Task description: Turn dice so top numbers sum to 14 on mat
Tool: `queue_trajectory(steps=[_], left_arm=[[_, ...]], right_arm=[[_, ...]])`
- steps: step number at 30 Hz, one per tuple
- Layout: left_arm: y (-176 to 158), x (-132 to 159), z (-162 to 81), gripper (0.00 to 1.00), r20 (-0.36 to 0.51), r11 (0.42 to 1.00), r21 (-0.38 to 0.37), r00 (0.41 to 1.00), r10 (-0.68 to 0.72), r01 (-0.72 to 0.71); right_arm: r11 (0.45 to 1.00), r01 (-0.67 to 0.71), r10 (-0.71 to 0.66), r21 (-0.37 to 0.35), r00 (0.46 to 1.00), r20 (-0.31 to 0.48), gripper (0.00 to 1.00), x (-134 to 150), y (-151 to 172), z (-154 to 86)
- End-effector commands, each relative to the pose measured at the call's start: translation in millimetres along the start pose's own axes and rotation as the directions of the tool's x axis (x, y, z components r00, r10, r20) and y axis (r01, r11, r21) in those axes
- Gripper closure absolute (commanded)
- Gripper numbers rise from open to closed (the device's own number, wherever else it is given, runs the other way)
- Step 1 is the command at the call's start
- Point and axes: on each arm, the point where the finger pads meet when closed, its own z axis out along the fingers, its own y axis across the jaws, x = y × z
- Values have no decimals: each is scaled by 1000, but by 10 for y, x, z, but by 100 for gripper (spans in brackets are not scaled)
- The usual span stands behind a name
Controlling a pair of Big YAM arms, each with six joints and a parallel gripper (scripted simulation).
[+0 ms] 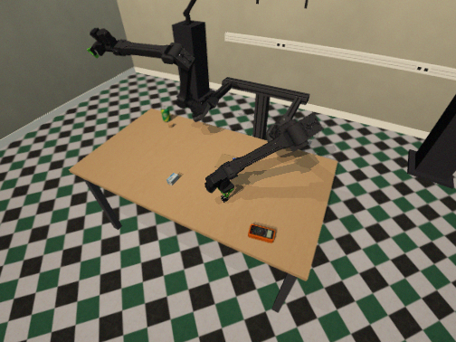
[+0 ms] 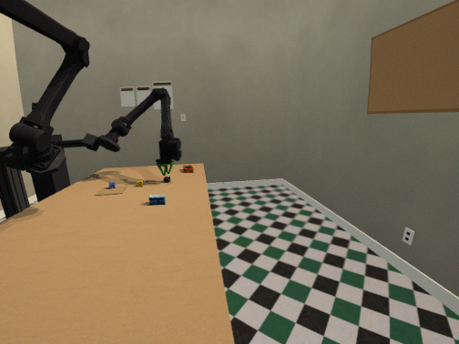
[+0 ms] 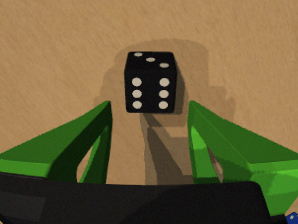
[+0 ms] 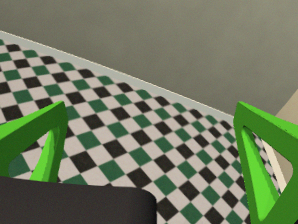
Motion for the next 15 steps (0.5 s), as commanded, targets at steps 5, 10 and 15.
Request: queue_trajectory(steps=[5,10,15], left_arm=[[6,-53,86,55,10,1000,1,1000,5,-5],[25,-44,133,55,5,1000,1,1000,0,0],[26,-72,104,55,14,1000,0,1000,0,0]], right_arm=[[1000,-8,8,6,999,53,0,-219,-29,-91],[1000,-8,8,6,999,53,0,-219,-29,-91],[1000,-8,8,6,999,53,0,-219,-29,-91]])
